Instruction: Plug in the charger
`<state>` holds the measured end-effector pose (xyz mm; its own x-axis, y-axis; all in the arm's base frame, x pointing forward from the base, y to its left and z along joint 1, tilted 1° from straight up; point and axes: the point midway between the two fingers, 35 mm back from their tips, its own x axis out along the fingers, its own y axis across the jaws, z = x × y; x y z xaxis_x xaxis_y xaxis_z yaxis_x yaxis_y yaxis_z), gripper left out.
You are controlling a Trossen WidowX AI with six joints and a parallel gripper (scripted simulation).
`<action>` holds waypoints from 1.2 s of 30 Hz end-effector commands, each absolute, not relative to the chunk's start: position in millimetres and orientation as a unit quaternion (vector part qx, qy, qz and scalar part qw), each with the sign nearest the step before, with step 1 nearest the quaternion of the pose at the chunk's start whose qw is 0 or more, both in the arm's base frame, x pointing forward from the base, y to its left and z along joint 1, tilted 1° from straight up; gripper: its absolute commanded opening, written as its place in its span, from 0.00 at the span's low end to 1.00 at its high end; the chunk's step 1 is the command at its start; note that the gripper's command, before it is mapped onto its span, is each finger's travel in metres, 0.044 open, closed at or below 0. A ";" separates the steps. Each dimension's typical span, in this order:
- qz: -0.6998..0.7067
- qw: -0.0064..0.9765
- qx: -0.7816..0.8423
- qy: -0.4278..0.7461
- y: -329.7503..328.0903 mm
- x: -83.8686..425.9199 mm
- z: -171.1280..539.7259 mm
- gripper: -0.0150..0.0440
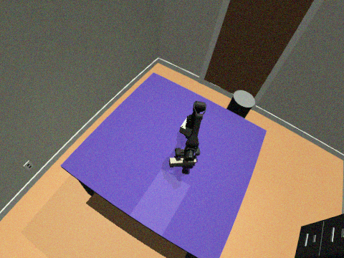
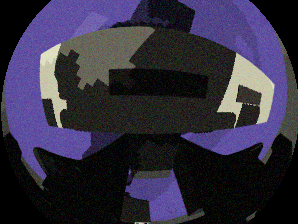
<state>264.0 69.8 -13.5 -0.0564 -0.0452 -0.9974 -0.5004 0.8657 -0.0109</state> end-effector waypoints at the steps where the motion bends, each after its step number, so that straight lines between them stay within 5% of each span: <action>1: 0.178 0.670 -0.192 0.695 77.1 274.1 -13.2 0.25; 24: 0.173 0.659 -0.193 0.706 71.3 266.6 -14.1 0.25; 36: 0.173 0.659 -0.193 0.706 71.3 266.6 -14.1 0.79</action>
<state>266.3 71.2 -14.2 -0.0574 -0.0452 -0.9973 -0.5002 0.8659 -0.0104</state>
